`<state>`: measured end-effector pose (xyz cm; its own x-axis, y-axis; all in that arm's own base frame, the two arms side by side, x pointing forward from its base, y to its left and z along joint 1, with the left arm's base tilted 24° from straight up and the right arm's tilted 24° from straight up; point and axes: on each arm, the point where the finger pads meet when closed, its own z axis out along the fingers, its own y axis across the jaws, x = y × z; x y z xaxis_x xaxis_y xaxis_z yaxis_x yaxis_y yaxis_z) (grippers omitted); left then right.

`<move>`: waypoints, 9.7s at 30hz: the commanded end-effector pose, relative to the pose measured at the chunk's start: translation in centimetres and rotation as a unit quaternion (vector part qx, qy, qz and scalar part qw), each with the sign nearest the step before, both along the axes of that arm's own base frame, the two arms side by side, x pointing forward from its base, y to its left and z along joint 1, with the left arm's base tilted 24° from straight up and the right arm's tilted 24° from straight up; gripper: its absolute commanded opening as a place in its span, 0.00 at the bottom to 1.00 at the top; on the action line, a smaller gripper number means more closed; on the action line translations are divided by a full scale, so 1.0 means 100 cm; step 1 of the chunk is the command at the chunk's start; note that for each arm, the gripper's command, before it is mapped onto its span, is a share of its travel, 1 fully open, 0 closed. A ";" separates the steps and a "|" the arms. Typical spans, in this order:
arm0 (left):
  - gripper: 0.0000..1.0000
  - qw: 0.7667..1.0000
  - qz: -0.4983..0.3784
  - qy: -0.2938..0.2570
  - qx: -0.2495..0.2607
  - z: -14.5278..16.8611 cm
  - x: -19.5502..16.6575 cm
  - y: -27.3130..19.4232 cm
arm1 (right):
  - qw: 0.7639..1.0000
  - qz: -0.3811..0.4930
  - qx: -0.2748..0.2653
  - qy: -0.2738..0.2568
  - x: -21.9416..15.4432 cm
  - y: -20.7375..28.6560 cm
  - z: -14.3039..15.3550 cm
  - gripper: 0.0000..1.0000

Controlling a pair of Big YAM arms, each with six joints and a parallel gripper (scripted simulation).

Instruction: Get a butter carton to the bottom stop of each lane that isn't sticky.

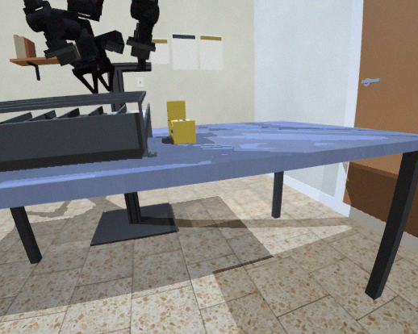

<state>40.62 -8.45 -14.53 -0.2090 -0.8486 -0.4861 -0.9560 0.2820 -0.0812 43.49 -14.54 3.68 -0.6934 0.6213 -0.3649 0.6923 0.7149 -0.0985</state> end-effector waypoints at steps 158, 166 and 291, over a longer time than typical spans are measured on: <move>0.59 0.784 -0.595 0.100 0.142 0.117 0.045 0.208 | 0.257 0.890 -0.080 -0.369 -0.006 0.457 0.075 1.00; 0.59 0.785 -0.595 0.099 0.144 0.161 0.029 0.197 | 0.230 0.896 -0.090 -0.369 -0.017 0.463 0.093 1.00; 0.91 0.755 -0.627 0.152 0.114 0.031 -0.054 0.162 | 0.307 0.884 0.019 -0.351 -0.056 0.294 0.008 1.00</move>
<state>35.09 5.01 -10.39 -0.9350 0.1200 -0.3338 0.0299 0.9643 0.2630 37.16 14.82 3.78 0.2598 -0.4918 -0.8310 -0.9485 0.0318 -0.3153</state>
